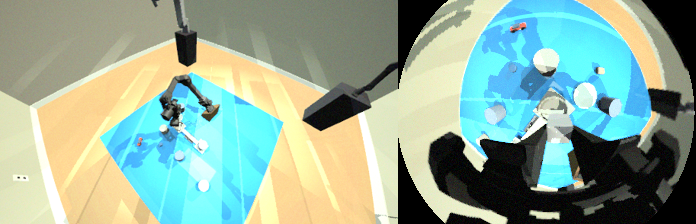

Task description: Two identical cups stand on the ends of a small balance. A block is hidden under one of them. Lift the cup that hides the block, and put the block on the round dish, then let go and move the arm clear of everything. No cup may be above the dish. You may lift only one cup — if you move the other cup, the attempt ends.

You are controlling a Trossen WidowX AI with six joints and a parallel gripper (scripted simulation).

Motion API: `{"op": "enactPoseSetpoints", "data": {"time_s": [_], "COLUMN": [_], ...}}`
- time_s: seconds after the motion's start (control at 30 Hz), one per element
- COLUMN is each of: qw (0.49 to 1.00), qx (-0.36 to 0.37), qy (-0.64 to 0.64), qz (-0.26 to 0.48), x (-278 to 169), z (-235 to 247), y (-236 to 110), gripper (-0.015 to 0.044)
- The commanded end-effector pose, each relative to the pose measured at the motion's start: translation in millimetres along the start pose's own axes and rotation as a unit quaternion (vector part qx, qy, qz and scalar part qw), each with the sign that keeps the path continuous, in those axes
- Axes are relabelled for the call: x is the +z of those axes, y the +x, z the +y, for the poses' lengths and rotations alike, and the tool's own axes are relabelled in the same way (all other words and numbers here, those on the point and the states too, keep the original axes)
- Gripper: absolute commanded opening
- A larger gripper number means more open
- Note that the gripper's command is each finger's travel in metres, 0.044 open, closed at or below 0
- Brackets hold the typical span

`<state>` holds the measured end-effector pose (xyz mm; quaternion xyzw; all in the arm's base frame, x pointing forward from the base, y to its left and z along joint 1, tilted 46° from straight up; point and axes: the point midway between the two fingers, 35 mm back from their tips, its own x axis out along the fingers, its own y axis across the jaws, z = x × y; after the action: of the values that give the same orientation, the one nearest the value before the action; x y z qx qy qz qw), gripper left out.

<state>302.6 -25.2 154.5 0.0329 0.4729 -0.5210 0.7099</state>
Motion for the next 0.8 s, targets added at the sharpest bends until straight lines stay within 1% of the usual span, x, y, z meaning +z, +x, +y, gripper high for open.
{"op": "enactPoseSetpoints", "data": {"time_s": [0.0,0.4,0.77], "qw": [1.000,1.000,1.000], "qx": [0.004,0.008,-0.005], "qy": [0.002,0.003,0.003], "qz": [0.007,0.008,-0.006], "x": [10,31,36], "z": [-17,-73,-127], "y": [13,58,90], "gripper": [0.0000,0.0000,0.0000]}}
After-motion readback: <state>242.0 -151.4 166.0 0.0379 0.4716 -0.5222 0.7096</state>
